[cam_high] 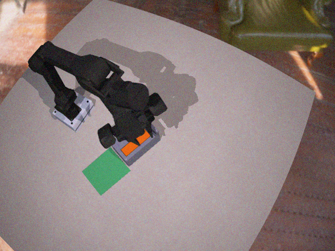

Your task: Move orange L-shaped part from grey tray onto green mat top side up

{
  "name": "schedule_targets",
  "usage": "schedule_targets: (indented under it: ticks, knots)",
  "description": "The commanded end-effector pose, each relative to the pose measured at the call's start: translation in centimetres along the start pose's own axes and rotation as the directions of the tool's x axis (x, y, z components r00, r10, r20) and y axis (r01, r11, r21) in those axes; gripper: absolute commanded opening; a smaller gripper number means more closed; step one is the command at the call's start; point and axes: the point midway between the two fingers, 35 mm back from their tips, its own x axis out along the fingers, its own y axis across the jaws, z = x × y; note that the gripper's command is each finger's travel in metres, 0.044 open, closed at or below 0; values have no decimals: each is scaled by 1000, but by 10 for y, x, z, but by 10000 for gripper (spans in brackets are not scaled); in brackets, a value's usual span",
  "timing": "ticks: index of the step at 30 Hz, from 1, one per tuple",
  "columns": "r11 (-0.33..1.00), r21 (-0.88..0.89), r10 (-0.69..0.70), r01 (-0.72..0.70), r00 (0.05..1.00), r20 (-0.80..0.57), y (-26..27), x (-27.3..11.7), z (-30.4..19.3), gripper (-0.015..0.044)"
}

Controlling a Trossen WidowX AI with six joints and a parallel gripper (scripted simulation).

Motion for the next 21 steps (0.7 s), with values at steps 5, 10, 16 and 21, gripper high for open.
schedule_targets:
  ticks: [5, 10, 16, 21]
  knots:
    - [969, -240, -149, 48, 894, -423, 33, 57, -129, 180]
    - [961, -270, -177, 53, 869, -461, 34, 61, -144, 180]
    - [962, -270, -177, 53, 869, -461, 32, 82, -154, 180]
    - [962, -270, -177, 53, 869, -461, 22, 123, -177, 180]
